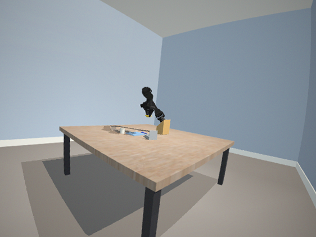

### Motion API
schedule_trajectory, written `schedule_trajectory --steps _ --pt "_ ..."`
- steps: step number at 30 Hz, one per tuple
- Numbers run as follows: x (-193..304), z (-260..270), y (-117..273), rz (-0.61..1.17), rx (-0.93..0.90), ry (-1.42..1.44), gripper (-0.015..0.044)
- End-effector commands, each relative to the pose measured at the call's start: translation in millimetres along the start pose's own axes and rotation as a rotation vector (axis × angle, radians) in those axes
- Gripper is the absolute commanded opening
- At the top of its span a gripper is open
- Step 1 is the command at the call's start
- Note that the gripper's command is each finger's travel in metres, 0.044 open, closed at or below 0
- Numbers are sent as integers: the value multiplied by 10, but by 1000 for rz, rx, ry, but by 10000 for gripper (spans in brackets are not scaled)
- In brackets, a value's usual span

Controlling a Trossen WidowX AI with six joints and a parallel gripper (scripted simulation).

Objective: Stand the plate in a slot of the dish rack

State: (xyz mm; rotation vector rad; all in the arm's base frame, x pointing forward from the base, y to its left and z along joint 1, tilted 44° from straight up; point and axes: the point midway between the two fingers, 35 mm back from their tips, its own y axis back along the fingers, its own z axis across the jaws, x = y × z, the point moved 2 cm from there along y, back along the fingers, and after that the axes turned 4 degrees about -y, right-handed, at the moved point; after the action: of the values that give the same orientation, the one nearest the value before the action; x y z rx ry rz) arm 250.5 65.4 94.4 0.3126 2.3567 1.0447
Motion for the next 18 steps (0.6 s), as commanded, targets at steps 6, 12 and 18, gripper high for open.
schedule_trajectory --steps 6,12,18 --pt "57 12 -246 133 -51 132 0" --pt "89 34 -406 217 -118 234 0" --pt "119 57 -554 284 -202 333 0"
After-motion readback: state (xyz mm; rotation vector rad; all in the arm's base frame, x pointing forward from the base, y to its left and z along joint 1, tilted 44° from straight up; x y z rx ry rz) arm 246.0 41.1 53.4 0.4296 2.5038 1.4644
